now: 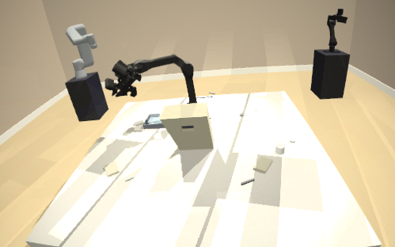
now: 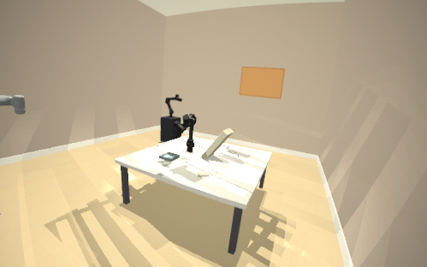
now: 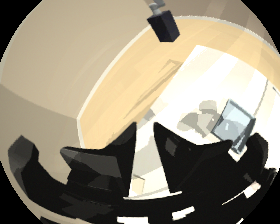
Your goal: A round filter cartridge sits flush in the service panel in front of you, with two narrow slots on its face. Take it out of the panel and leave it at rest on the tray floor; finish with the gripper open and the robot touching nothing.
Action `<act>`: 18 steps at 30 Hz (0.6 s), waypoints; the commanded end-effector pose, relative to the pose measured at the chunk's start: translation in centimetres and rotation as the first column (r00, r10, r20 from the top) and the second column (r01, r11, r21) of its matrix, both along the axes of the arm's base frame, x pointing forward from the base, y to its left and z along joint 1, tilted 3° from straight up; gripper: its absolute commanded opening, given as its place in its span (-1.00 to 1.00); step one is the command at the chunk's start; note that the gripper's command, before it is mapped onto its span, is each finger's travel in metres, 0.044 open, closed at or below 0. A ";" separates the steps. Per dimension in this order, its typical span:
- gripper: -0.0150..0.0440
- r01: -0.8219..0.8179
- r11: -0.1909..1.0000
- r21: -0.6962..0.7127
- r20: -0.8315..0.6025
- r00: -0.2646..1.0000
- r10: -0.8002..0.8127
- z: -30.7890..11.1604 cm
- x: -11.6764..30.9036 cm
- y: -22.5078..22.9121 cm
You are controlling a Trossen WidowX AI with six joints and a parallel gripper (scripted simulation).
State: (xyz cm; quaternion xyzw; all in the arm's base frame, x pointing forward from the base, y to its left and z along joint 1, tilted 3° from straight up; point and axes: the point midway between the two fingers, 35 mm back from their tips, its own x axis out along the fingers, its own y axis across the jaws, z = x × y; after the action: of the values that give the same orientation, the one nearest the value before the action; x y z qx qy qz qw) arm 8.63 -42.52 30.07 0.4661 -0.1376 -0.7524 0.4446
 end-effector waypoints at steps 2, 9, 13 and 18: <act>-0.16 -0.390 0.919 0.059 -0.208 0.896 0.393 1.1 6.3 4.5; -0.16 -0.839 0.498 0.221 -0.506 0.338 0.794 2.0 14.6 13.7; -0.16 -0.923 0.193 0.333 -0.627 -0.064 0.776 2.3 17.6 19.6; -0.16 -0.869 -0.135 0.477 -0.715 -0.472 0.516 2.5 19.5 26.8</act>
State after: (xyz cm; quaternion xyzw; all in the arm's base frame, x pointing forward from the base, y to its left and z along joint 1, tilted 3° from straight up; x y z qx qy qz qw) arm 27.04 -21.81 32.22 0.0473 0.3047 -0.3601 0.8805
